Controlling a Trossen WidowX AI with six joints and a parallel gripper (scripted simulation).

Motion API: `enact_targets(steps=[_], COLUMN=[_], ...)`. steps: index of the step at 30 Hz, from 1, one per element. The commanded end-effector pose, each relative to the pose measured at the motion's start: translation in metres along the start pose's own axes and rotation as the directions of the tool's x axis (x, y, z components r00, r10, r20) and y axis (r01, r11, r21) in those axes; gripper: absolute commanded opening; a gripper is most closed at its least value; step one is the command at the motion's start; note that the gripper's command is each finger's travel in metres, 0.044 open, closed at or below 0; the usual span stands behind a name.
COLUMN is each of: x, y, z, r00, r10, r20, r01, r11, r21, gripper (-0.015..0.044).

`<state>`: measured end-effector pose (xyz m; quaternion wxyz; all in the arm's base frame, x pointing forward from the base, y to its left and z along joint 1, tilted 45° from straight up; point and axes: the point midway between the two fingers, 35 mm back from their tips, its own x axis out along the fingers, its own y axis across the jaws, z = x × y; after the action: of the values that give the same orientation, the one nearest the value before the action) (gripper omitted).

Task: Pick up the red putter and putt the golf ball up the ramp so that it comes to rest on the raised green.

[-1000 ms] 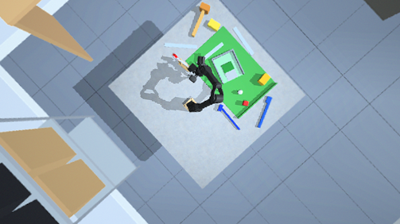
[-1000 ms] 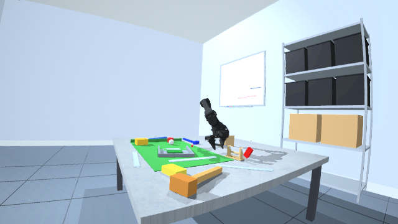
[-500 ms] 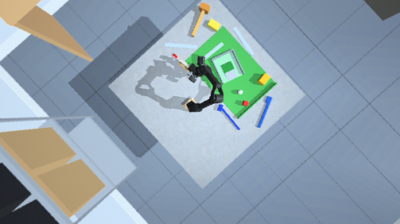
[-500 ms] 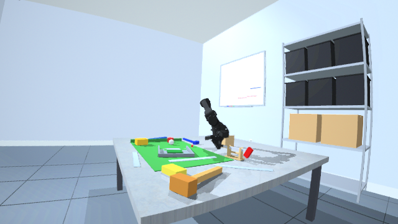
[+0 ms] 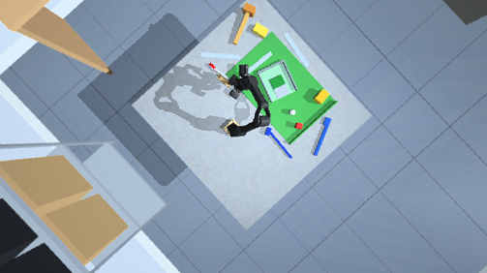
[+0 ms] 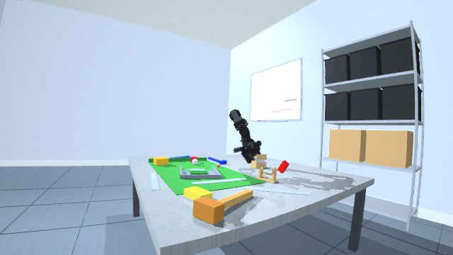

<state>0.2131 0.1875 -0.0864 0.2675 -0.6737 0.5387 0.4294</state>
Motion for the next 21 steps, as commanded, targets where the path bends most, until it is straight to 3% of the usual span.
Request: enact_targets(steps=[1,6,11,21], x=[-0.028,-0.056,-0.052,-0.082], y=[-0.001,0.003,0.001,-0.012], z=[0.008,0.014,0.009,-0.05], r00=[1.0,1.0,1.0,0.998], r10=[-0.01,-0.009,-0.015,-0.055], r20=[0.022,0.021,0.009,-0.006], r01=[0.01,0.009,0.014,0.054], r11=[1.0,1.0,1.0,0.941], r21=[0.006,0.006,0.02,0.333], gripper=[0.0,0.0,0.0,0.0])
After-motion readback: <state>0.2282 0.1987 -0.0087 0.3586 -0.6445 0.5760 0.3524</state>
